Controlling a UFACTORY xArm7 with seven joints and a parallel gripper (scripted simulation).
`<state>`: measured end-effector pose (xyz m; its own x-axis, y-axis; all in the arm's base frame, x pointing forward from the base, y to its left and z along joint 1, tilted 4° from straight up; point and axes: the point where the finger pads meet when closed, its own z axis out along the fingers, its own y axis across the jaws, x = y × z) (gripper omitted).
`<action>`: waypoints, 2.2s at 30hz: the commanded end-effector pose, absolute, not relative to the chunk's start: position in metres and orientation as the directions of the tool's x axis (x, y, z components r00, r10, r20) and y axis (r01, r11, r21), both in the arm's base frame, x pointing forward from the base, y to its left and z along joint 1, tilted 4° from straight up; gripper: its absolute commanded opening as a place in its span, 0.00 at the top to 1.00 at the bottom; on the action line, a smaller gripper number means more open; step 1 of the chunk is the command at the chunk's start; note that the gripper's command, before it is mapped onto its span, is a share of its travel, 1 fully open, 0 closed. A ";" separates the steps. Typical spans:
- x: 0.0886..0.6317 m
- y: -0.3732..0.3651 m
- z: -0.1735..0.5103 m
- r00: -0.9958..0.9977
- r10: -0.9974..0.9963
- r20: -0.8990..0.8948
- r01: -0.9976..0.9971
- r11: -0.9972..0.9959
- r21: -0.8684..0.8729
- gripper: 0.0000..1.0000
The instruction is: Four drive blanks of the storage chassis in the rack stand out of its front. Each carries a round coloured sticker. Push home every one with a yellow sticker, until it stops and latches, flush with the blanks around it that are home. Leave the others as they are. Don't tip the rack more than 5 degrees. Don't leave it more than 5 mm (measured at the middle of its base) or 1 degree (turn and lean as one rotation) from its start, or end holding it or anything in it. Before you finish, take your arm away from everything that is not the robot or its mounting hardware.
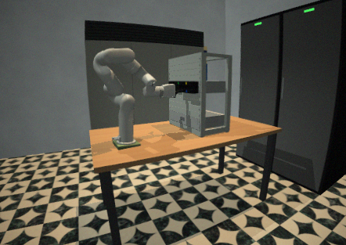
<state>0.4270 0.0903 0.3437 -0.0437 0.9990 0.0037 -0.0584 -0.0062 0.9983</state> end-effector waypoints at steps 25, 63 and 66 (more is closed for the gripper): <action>0.439 0.091 0.346 -0.044 0.999 0.004 -0.062 -0.007 0.998 1.00; 0.445 0.092 0.347 -0.044 0.999 0.004 -0.062 -0.007 0.998 1.00; 0.447 0.092 0.347 -0.044 0.999 0.004 -0.062 -0.007 0.998 1.00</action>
<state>0.4451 0.0912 0.3449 -0.0433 0.9991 0.0039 -0.0584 -0.0064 0.9983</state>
